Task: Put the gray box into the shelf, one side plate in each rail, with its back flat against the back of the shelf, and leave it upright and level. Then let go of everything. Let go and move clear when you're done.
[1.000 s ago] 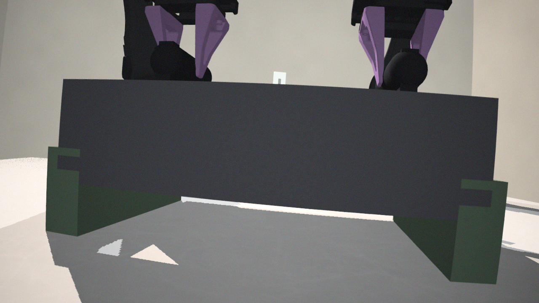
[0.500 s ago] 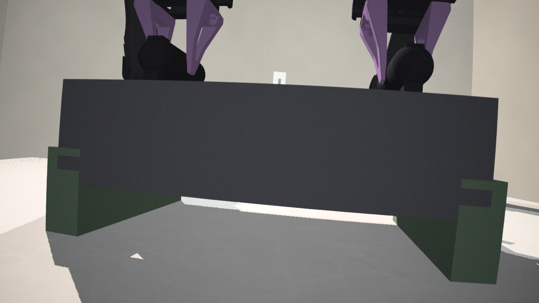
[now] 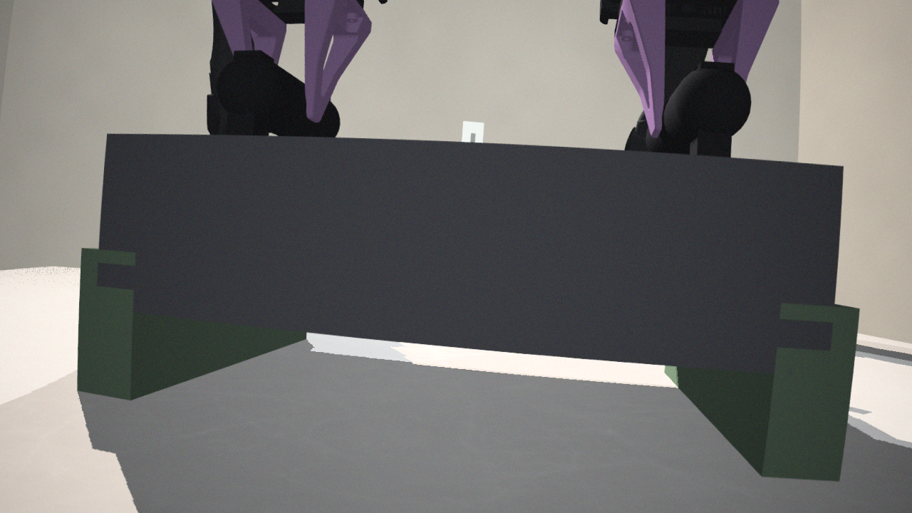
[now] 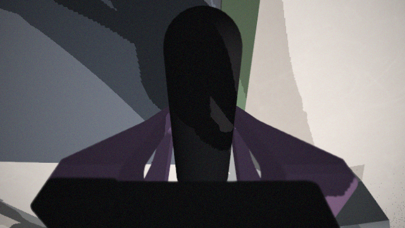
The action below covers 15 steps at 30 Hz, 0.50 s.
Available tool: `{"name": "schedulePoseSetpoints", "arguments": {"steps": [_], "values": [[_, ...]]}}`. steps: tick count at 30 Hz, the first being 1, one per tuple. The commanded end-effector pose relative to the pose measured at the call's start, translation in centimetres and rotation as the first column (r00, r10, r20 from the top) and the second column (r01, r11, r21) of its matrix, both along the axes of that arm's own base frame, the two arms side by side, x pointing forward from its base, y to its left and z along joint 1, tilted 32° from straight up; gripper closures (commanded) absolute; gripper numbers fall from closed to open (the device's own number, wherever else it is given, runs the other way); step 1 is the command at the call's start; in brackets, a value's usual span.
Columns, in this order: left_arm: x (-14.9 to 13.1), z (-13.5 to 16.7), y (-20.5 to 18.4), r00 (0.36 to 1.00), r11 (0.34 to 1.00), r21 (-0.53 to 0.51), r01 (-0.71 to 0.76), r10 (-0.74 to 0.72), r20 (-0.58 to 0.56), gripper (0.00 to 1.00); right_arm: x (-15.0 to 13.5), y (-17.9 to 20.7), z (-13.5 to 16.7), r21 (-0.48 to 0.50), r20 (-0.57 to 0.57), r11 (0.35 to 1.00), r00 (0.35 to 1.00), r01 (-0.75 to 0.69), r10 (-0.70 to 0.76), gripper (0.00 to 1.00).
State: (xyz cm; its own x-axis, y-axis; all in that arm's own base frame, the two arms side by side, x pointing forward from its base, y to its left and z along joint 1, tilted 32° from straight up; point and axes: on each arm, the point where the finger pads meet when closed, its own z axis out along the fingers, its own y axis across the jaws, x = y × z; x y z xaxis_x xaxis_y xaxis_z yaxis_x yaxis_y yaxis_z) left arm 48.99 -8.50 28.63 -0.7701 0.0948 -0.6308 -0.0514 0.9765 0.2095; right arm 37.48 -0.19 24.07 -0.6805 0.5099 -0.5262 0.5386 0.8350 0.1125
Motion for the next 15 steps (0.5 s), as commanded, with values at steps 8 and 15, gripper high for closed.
{"name": "schedulePoseSetpoints", "arguments": {"steps": [8,15], "values": [[0.7,4.3,-1.3,0.994,0.999,-0.037,0.022,-0.018,0.109,0.84,0.8,0.9,3.1,0.038,0.07,0.998,0.996,-0.057,0.055,0.84],[0.7,5.9,-1.1,0.989,0.999,-0.05,0.022,-0.014,0.148,0.84,1.5,1.2,3.2,0.04,0.081,0.997,0.995,-0.067,0.063,0.84]]}}
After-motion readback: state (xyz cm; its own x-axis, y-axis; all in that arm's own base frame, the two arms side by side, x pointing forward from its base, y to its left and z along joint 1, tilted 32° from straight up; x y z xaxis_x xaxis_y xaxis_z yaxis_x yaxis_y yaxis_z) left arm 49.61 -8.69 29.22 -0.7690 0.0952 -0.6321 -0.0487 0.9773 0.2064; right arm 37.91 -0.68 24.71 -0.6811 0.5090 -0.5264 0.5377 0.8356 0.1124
